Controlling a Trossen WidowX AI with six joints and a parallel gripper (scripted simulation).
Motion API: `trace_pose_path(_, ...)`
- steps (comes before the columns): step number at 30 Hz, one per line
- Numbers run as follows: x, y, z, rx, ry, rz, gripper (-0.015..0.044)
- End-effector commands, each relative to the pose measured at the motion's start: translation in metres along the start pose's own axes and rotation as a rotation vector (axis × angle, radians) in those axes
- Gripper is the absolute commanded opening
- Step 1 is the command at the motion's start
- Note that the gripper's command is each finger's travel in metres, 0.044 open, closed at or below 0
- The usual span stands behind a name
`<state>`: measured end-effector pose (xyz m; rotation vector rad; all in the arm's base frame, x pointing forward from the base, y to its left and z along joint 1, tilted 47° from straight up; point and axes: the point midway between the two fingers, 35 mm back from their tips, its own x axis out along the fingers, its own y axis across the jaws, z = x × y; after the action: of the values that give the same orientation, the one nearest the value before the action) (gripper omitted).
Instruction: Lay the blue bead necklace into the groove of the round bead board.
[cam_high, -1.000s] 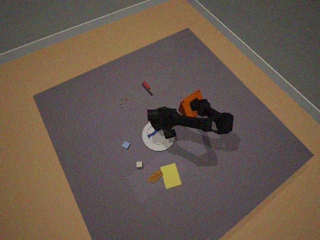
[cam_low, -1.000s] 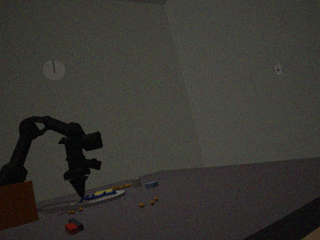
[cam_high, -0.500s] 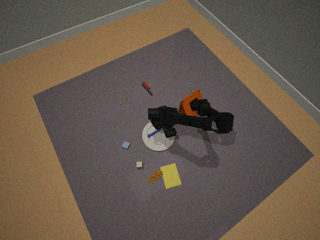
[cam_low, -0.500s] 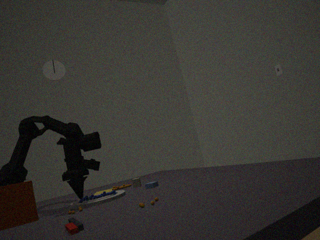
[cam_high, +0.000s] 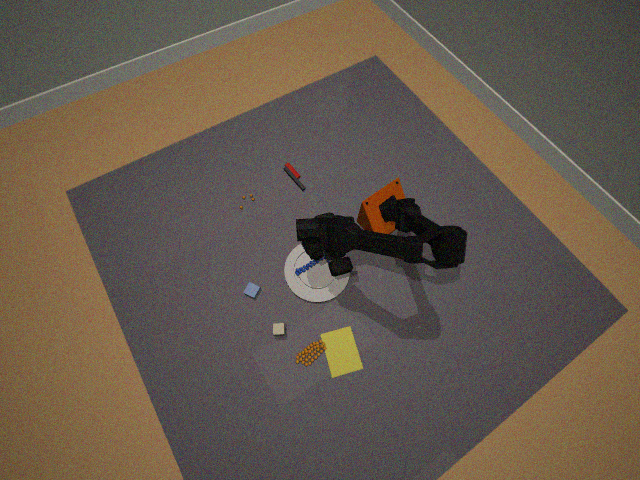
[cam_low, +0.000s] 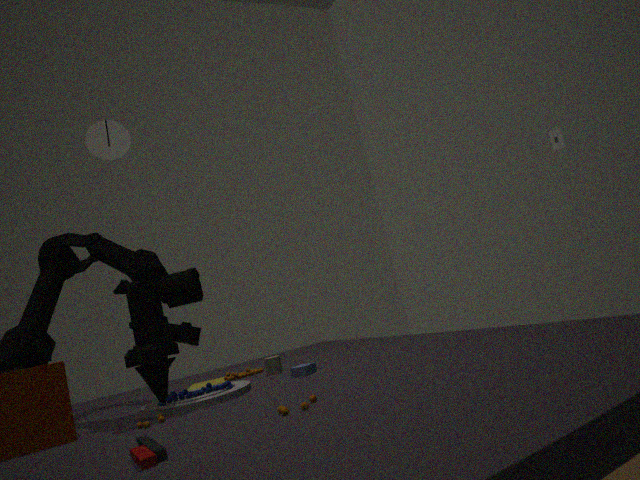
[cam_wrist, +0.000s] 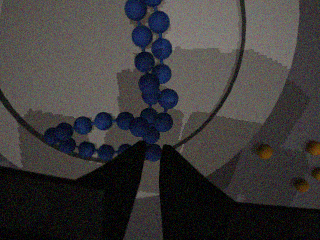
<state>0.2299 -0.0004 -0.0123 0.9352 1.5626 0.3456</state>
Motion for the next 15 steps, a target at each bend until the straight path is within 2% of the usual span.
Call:
trace_pose_path(1,0.0,0.0,0.0,-0.001,0.001,-0.002,0.0105)
trace_pose_path(13,-0.008,0.0,0.0,-0.001,0.005,-0.002,0.042)
trace_pose_path(15,-0.003,0.0,-0.001,0.003,0.007,0.001,0.044)
